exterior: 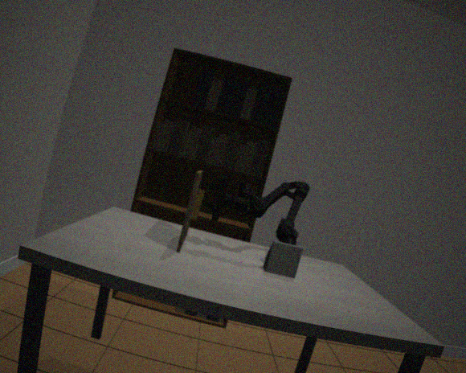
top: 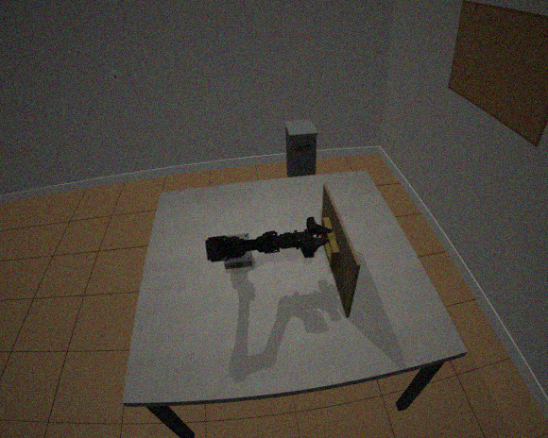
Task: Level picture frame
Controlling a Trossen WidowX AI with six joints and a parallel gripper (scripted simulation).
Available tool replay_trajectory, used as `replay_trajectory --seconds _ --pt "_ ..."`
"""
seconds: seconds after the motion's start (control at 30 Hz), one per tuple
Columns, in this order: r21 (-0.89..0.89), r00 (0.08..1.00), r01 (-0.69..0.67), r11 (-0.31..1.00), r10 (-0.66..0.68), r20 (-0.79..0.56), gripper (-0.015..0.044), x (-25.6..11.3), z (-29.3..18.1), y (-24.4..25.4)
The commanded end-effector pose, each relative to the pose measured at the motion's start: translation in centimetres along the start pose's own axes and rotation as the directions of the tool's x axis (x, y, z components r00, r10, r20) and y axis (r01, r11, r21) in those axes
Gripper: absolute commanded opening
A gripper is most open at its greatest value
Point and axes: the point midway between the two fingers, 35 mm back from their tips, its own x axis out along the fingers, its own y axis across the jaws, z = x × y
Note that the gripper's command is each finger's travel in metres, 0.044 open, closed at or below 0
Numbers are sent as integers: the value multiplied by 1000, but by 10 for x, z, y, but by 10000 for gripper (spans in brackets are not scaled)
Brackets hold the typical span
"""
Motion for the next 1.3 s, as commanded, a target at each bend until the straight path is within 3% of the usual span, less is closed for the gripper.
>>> replay_trajectory --seconds 0.0,0.2,0.47,1.27 --pt "-3 1000 -2 1000 2 -1 234 0 0 0" --pt "-3 1000 -2 1000 2 -1 76 0 0 0" --pt "-3 1000 -2 1000 2 -1 3 0 0 0" --pt "-3 1000 -2 1000 2 -1 0 0 0 5"
